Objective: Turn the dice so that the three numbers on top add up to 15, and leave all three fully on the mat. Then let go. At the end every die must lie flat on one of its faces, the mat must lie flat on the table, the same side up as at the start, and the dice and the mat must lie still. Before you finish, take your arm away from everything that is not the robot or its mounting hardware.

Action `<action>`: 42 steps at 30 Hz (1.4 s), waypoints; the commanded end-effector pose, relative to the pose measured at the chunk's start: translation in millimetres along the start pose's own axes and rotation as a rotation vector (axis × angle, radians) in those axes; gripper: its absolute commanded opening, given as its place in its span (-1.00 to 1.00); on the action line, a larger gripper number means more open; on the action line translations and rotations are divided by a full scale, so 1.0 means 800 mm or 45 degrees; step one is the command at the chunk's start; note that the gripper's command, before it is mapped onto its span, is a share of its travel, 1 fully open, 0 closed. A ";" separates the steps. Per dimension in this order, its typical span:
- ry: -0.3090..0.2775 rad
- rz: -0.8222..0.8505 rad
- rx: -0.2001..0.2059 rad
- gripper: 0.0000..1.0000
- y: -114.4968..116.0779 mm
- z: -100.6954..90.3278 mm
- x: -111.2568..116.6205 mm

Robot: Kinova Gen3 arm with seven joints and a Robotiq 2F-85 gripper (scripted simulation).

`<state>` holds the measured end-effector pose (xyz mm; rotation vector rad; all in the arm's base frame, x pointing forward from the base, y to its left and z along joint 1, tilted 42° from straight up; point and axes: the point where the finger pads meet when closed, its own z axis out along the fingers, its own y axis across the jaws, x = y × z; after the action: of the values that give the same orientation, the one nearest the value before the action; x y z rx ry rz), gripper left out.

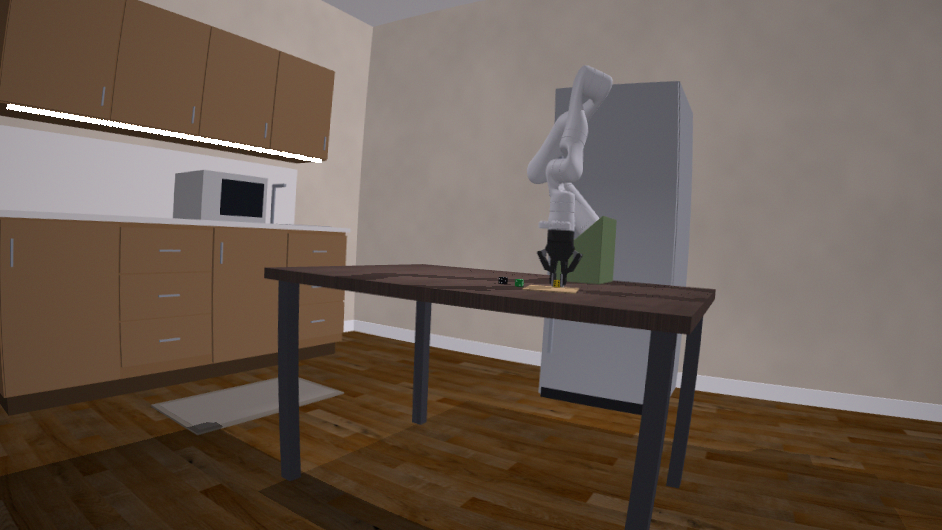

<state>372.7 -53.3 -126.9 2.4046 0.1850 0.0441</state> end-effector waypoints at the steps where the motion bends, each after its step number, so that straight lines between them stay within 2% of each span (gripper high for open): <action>1: 0.002 0.000 0.001 -0.69 0.000 -0.001 0.001; 9: 0.002 0.000 0.001 -0.69 0.000 -0.001 0.001; 13: 0.002 0.000 0.001 -0.53 0.000 -0.001 0.001; 17: 0.002 0.000 0.001 -0.53 0.000 -0.001 0.001; 18: 0.002 0.000 0.001 -0.45 0.000 -0.001 0.001; 23: 0.002 0.000 0.001 -0.38 0.000 -0.001 0.001; 24: 0.002 0.000 0.001 -0.30 0.000 -0.001 0.001; 37: 0.002 0.000 0.001 -0.30 0.000 -0.002 0.001; 42: 0.002 0.000 0.001 -0.30 0.000 -0.014 0.001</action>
<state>370.8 -51.5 -122.1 2.4031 0.1783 0.0378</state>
